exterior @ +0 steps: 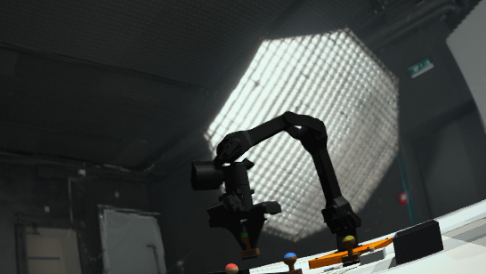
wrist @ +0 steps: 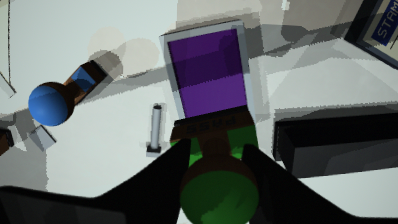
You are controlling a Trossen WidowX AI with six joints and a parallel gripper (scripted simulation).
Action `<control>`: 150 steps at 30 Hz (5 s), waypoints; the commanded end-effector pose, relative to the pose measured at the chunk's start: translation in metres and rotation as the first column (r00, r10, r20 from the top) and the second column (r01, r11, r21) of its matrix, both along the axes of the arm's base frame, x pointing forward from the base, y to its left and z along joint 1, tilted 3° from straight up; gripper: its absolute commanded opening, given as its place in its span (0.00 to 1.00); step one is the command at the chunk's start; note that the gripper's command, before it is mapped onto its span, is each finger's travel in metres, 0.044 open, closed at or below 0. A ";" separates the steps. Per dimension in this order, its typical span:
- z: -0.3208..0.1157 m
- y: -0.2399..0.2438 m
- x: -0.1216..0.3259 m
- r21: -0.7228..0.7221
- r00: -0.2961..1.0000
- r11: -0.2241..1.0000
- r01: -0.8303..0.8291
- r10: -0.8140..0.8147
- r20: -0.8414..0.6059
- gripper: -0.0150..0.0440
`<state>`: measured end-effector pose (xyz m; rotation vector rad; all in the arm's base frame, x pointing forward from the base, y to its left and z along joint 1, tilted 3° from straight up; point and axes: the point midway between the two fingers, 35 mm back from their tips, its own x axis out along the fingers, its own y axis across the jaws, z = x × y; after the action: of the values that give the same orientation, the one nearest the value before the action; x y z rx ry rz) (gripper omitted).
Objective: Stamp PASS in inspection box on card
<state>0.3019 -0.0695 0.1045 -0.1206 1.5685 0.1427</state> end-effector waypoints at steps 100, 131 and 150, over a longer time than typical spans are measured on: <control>-0.055 0.003 0.005 -0.001 1.000 1.000 -0.003 0.003 0.004 0.25; -0.058 0.003 0.005 -0.001 1.000 1.000 -0.003 0.003 0.004 0.25; -0.059 0.003 0.005 -0.001 1.000 1.000 -0.003 0.003 0.004 0.25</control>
<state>0.3067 -0.0664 0.0472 -0.1239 1.5662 0.1448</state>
